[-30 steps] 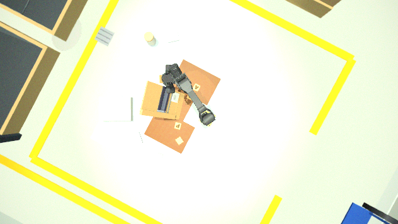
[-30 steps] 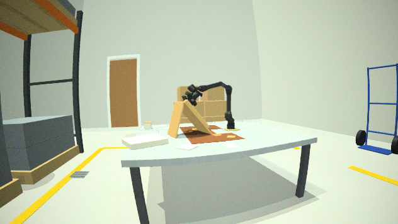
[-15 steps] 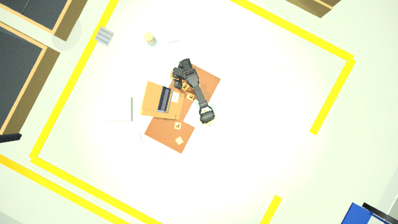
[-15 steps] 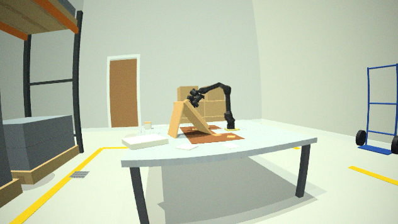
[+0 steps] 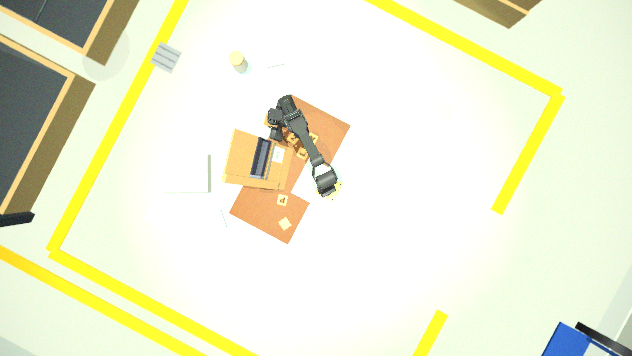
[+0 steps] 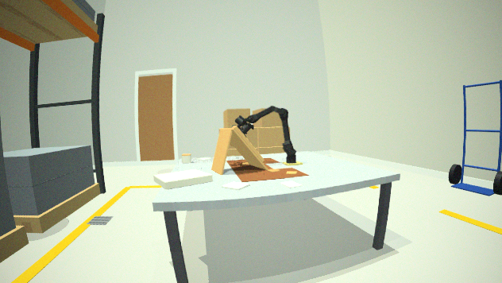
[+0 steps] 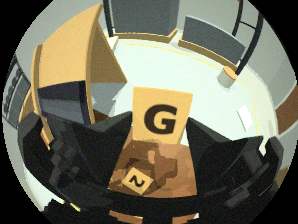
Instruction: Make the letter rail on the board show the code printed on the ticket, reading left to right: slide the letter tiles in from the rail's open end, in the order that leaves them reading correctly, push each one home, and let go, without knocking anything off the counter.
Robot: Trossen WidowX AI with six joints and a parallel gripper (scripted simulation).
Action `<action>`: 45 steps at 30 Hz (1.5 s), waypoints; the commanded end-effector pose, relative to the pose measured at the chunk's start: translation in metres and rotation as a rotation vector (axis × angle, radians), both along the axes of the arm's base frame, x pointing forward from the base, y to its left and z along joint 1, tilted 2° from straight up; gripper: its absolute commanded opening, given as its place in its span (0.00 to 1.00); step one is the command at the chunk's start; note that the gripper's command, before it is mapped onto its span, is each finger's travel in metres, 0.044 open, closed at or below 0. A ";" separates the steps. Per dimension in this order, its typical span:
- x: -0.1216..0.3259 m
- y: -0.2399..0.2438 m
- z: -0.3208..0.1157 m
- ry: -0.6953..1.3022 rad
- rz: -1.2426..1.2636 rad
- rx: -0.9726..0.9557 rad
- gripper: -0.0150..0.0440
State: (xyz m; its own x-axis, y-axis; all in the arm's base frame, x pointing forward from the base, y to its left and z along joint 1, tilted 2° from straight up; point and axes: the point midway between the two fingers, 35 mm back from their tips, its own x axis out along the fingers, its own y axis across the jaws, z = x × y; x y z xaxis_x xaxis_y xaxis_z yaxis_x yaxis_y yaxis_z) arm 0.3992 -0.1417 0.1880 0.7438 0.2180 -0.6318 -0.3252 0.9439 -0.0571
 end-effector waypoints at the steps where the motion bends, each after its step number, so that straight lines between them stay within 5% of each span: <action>1: 0.001 -0.001 0.003 -0.003 -0.005 -0.002 0.25; 45: -0.005 0.018 0.004 -0.003 -0.005 0.000 0.25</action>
